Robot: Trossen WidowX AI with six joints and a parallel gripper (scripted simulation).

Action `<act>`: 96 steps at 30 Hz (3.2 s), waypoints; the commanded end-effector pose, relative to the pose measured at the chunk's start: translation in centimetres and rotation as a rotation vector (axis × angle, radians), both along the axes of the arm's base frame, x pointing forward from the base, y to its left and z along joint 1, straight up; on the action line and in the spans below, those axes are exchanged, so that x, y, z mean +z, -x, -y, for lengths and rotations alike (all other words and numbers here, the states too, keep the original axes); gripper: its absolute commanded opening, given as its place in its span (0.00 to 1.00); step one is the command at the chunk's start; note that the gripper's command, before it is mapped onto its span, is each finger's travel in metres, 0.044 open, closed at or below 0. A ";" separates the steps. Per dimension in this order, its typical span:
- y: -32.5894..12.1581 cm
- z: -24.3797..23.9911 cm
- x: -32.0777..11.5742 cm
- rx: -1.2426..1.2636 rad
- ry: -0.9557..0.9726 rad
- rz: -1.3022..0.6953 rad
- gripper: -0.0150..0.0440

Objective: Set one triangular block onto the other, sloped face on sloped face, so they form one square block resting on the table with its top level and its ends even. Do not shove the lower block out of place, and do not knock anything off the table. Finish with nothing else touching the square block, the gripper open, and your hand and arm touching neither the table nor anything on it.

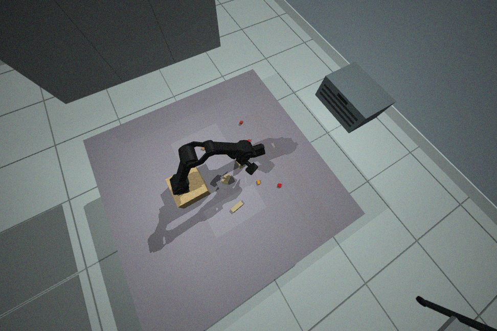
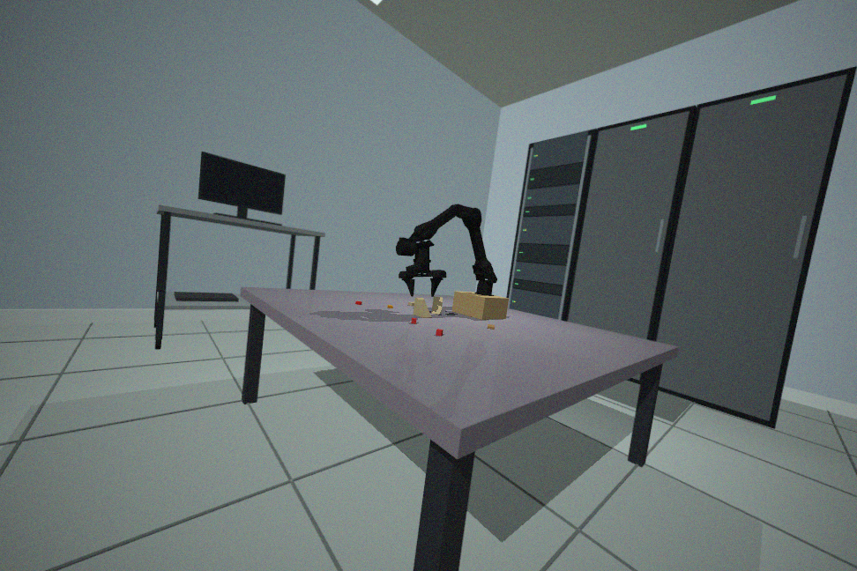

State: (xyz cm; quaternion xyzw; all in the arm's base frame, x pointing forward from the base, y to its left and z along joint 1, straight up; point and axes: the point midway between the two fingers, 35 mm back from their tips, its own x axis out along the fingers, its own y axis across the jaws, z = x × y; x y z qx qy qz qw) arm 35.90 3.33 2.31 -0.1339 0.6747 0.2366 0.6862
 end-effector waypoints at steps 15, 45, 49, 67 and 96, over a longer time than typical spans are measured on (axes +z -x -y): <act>-0.9 2.9 2.3 -1.728 -0.151 -0.489 1.00; -1.1 2.8 1.7 -1.896 -0.145 -0.552 1.00; -1.1 2.5 1.1 -1.896 -0.145 -0.552 1.00; -1.3 1.3 -1.6 -1.896 -0.146 -0.553 1.00; -0.9 -0.7 -5.8 -1.893 -0.147 -0.556 1.00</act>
